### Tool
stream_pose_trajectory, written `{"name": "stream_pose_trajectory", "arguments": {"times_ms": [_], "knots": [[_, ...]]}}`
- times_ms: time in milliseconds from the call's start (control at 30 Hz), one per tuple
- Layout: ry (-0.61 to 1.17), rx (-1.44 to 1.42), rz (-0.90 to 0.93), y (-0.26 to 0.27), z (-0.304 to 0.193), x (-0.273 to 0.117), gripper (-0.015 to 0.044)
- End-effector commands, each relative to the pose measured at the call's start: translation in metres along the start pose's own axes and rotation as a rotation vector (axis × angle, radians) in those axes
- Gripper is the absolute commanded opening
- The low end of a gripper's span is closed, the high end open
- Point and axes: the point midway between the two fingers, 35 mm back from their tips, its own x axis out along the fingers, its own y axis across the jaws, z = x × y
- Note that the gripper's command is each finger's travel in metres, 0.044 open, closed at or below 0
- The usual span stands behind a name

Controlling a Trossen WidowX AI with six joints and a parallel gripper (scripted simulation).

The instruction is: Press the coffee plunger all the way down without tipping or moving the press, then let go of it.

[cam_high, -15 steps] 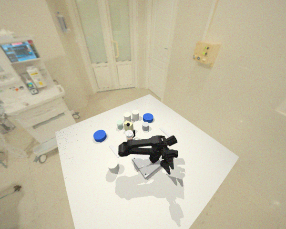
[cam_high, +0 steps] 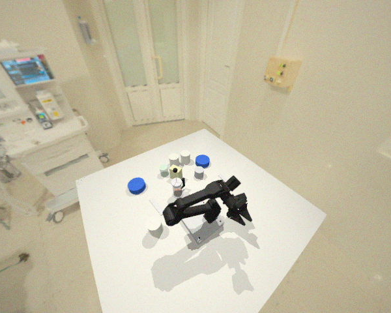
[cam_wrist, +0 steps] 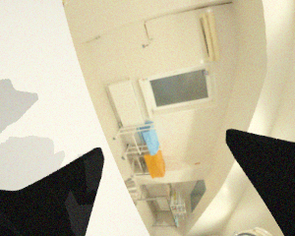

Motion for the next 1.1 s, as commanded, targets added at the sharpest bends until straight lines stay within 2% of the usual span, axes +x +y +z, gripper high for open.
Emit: {"name": "stream_pose_trajectory", "arguments": {"times_ms": [0, 300, 533, 667, 833, 1067], "knots": [[-0.240, 0.051, 0.118, 0.001, 0.042, -0.019, 0.0440], [-0.818, 0.073, 0.500, 0.014, 0.116, -0.116, 0.0440], [-1.203, -0.007, 0.860, 0.017, 0.123, -0.218, 0.0440], [-1.393, -0.098, 1.078, 0.013, 0.104, -0.276, 0.0440], [-1.591, -0.279, 1.373, 0.002, 0.057, -0.339, 0.0440], [-1.766, -0.634, 1.752, -0.027, -0.034, -0.389, 0.0440]]}}
